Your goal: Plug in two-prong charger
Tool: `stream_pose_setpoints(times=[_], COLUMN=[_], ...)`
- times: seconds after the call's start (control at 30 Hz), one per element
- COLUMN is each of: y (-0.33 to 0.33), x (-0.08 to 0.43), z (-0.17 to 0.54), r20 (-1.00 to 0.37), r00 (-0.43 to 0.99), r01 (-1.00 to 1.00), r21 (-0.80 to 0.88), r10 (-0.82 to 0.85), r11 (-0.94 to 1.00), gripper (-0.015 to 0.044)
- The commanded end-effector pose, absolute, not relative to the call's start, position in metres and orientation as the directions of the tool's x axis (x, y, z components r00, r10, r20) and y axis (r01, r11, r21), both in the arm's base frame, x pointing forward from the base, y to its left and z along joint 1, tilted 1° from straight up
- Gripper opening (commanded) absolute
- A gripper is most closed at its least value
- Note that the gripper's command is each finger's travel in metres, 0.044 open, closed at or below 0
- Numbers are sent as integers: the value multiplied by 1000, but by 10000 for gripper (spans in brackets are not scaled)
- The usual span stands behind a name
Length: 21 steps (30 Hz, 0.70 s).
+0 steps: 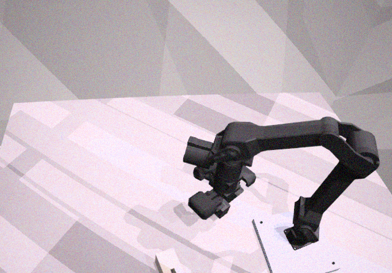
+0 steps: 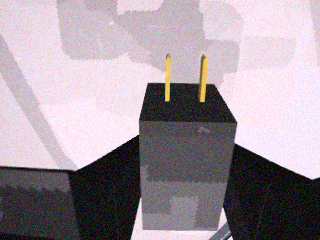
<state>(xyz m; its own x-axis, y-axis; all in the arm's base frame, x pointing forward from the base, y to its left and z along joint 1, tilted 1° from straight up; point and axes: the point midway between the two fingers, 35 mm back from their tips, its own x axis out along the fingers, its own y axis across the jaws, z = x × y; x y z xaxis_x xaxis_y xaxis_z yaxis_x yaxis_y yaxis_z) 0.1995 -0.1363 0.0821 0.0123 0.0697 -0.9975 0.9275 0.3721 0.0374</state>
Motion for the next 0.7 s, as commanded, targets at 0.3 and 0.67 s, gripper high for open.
stream_pose_setpoints(times=[0.3,0.67], y=[-119,-103], x=[211,220], z=[76,70], r20=[-998,-999], r00=[1,-7], r01=[839,736], r21=[32,30], r10=[58,52], r11=[544,676], gripper=[0,0])
